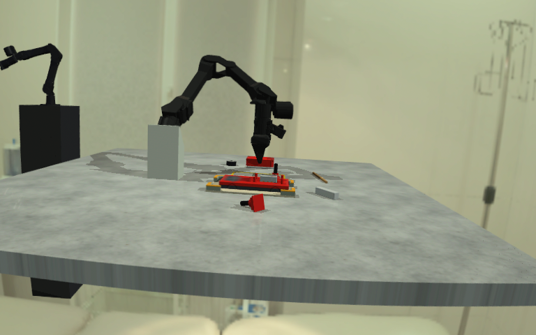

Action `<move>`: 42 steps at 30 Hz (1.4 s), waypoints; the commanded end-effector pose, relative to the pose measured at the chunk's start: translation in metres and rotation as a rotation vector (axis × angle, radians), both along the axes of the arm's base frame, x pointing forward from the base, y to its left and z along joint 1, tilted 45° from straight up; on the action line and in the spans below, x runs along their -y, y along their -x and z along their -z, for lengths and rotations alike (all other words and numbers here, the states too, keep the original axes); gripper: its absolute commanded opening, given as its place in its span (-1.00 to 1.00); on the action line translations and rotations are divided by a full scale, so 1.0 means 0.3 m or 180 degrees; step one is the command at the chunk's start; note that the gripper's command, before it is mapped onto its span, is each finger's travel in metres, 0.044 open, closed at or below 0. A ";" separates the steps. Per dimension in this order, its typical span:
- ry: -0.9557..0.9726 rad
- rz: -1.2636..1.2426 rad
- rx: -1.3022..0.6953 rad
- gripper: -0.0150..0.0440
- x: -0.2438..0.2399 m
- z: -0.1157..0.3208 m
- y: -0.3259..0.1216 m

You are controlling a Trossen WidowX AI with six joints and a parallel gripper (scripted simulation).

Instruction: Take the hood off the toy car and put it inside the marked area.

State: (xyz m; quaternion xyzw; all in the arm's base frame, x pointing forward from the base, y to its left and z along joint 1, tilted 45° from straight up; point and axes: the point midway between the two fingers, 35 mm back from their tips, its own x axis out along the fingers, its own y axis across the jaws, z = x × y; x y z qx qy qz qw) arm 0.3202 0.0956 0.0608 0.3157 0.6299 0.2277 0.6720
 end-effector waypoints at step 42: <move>-0.0006 0.0016 -0.0033 -0.49 -0.066 0.068 0.003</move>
